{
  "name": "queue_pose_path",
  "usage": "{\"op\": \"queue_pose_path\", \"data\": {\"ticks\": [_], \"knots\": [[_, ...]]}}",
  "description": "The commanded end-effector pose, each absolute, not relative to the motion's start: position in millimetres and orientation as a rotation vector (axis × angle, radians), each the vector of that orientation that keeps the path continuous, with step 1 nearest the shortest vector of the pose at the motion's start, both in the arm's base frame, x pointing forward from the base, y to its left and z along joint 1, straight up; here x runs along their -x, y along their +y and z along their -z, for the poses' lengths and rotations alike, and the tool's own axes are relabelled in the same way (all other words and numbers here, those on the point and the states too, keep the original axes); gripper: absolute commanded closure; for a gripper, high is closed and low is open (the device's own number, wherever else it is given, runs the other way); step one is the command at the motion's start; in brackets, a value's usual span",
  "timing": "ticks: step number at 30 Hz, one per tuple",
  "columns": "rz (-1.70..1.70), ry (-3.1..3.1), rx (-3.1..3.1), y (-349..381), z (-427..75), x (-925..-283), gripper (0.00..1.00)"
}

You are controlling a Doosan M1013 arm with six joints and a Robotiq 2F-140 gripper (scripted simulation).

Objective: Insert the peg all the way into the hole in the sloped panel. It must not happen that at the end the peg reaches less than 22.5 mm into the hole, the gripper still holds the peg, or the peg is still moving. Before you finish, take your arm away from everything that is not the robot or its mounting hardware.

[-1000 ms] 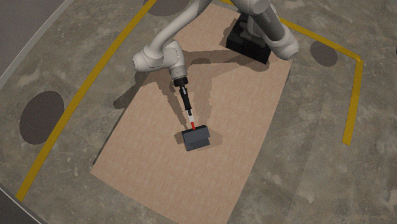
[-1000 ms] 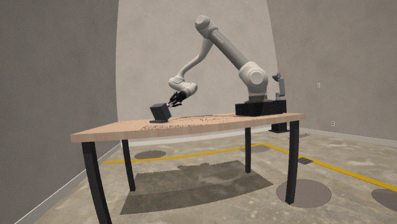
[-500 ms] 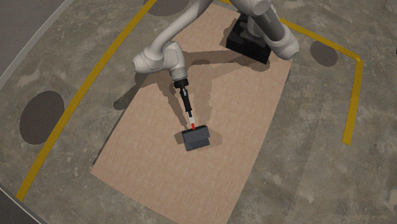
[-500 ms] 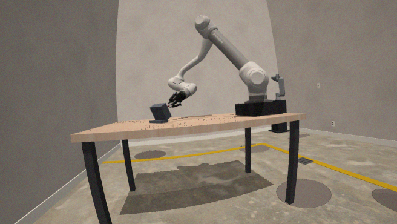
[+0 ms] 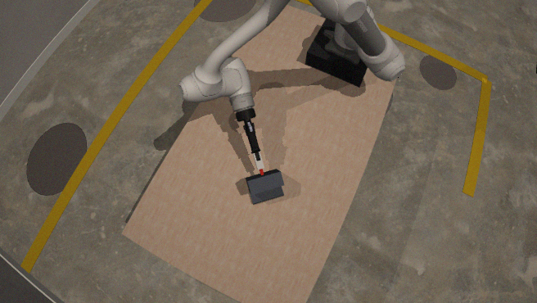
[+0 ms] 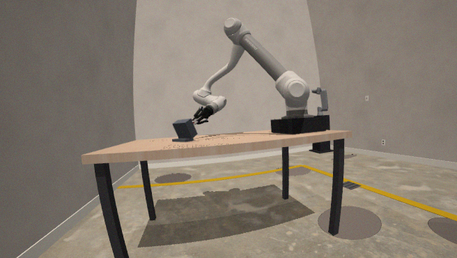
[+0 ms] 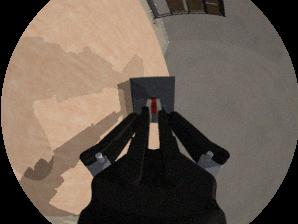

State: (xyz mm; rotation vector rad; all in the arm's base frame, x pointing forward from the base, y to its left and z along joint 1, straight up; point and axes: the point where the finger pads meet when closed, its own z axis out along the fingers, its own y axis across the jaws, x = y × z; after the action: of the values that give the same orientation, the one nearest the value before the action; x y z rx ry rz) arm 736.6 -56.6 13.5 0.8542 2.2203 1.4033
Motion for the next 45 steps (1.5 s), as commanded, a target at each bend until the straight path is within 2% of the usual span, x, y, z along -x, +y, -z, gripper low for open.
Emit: {"op": "queue_pose_path", "data": {"ticks": [1, 21, 45], "knots": [[-1.400, 2.219, -0.851, -53.4, -12.0, -740.8, 1.00], [-1.404, 2.220, -0.854, -51.6, -10.5, -741.1, 1.00], [-1.404, 2.220, -0.854, -52.0, -10.7, -740.8, 0.63]]}}
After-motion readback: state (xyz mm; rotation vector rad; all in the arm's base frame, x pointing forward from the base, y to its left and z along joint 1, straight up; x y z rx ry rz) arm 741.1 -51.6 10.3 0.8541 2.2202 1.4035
